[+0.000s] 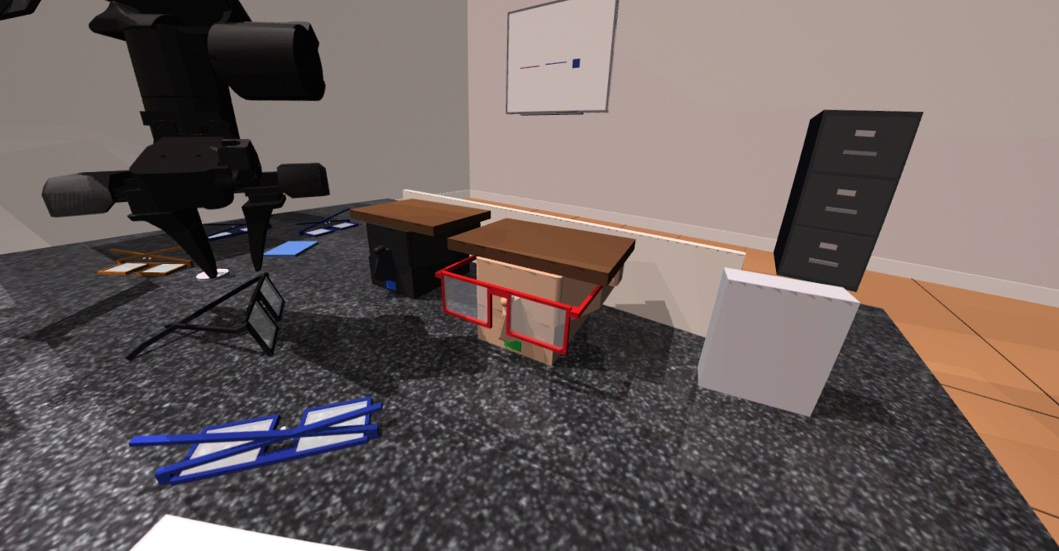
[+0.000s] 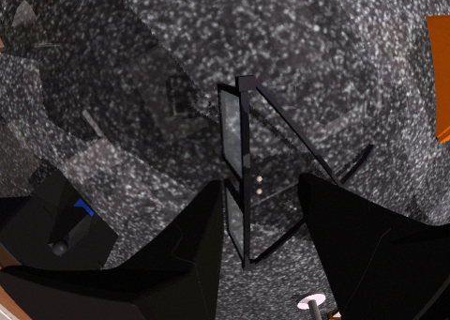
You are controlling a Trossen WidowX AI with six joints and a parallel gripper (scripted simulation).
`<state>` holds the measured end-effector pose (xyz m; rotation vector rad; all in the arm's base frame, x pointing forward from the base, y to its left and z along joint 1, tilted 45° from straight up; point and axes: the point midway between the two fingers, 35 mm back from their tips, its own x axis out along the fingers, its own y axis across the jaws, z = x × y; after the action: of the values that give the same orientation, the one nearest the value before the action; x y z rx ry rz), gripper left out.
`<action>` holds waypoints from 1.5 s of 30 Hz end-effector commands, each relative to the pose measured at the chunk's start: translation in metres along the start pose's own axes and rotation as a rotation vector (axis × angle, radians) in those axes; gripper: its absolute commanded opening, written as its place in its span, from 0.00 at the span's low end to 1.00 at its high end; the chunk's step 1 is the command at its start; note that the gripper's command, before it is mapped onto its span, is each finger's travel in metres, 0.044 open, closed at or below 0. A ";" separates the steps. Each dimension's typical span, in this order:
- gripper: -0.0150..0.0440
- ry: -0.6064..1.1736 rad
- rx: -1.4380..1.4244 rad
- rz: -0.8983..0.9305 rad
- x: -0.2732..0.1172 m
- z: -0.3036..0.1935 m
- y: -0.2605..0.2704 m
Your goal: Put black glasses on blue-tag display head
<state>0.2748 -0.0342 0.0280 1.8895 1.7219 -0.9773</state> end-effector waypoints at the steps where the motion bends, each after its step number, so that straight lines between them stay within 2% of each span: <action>1: 0.46 -0.001 0.008 -0.013 0.002 0.000 -0.001; 12: 0.46 -0.002 0.009 -0.013 0.006 0.000 0.000; 45: 0.46 0.001 0.008 -0.013 0.059 -0.001 0.006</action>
<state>0.2813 0.0012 -0.0100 1.8817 1.7278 -0.9864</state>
